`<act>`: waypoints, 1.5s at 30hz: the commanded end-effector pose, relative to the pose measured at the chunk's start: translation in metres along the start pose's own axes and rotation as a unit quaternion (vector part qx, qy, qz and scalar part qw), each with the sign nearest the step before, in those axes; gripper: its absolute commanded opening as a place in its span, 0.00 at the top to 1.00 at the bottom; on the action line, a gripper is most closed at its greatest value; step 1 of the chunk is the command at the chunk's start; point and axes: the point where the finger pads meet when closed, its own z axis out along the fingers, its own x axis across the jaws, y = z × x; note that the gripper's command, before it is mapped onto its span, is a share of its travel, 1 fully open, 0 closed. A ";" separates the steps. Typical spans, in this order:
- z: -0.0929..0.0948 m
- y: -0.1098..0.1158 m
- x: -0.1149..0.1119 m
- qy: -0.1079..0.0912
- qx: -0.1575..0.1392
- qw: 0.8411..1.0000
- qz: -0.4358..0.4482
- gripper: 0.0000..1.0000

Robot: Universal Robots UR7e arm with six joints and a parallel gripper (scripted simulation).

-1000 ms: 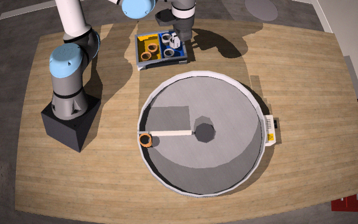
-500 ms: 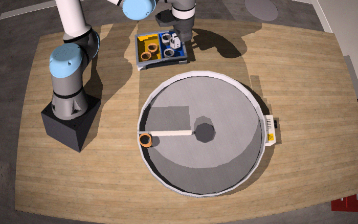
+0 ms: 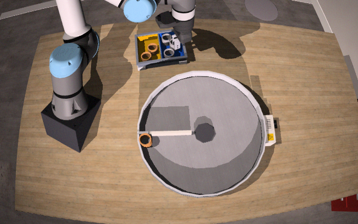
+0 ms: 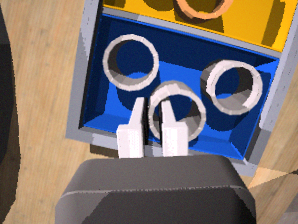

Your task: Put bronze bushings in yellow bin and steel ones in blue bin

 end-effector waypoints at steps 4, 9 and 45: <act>0.004 0.000 0.000 0.000 0.000 1.000 0.000 1.00; 0.007 -0.001 0.000 0.000 0.001 1.000 0.000 1.00; 0.014 0.000 0.000 0.000 0.001 1.000 0.001 1.00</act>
